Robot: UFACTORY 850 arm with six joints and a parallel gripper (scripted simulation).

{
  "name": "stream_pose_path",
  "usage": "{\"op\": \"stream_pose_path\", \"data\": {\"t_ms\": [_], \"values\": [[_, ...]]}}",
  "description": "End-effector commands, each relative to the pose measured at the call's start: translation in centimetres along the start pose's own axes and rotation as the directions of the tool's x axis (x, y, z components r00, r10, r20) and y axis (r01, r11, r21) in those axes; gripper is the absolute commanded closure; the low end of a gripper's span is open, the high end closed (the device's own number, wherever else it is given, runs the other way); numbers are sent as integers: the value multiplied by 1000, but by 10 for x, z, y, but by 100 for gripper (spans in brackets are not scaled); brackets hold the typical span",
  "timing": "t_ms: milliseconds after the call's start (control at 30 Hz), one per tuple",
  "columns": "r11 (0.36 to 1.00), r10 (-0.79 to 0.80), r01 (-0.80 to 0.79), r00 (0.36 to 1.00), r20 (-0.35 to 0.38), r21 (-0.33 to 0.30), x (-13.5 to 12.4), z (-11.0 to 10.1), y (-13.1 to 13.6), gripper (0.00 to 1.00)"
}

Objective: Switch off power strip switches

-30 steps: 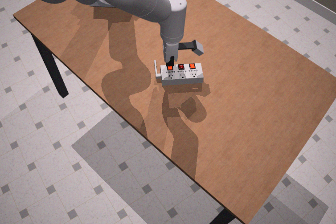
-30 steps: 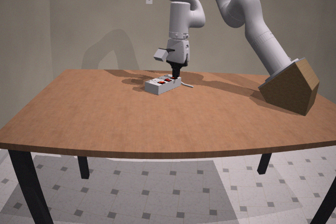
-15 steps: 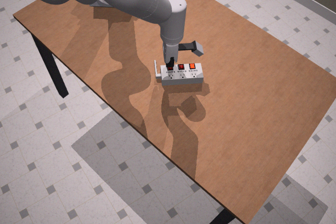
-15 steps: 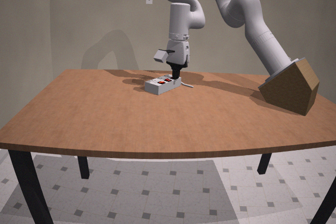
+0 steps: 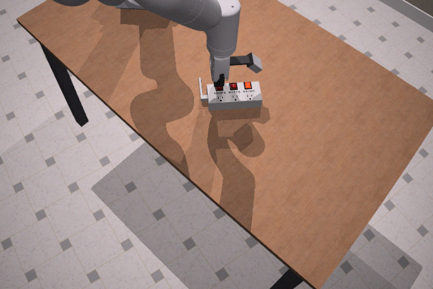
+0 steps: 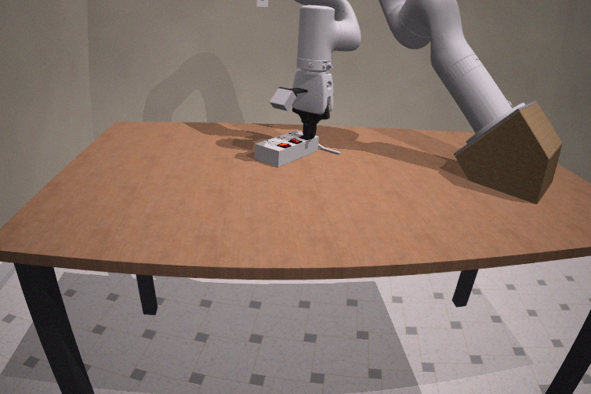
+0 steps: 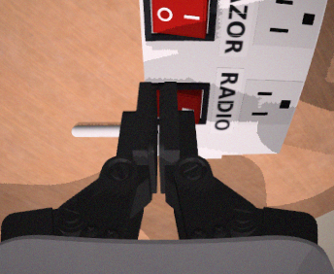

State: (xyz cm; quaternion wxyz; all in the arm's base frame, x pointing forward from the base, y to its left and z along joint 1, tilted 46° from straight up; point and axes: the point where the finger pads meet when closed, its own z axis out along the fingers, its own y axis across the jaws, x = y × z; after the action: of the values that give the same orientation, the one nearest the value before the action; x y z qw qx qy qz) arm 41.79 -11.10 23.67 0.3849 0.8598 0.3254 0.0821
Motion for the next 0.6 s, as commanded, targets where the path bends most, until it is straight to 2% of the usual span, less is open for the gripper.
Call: {"op": "stream_pose_path", "data": {"t_ms": [0,233,567], "values": [[1000,1,-1,1000,0,-1,0,0,1,100],[1000,1,-1,1000,0,-1,0,-4,1,100],[1000,1,-1,1000,0,-1,0,-31,1,100]]}}
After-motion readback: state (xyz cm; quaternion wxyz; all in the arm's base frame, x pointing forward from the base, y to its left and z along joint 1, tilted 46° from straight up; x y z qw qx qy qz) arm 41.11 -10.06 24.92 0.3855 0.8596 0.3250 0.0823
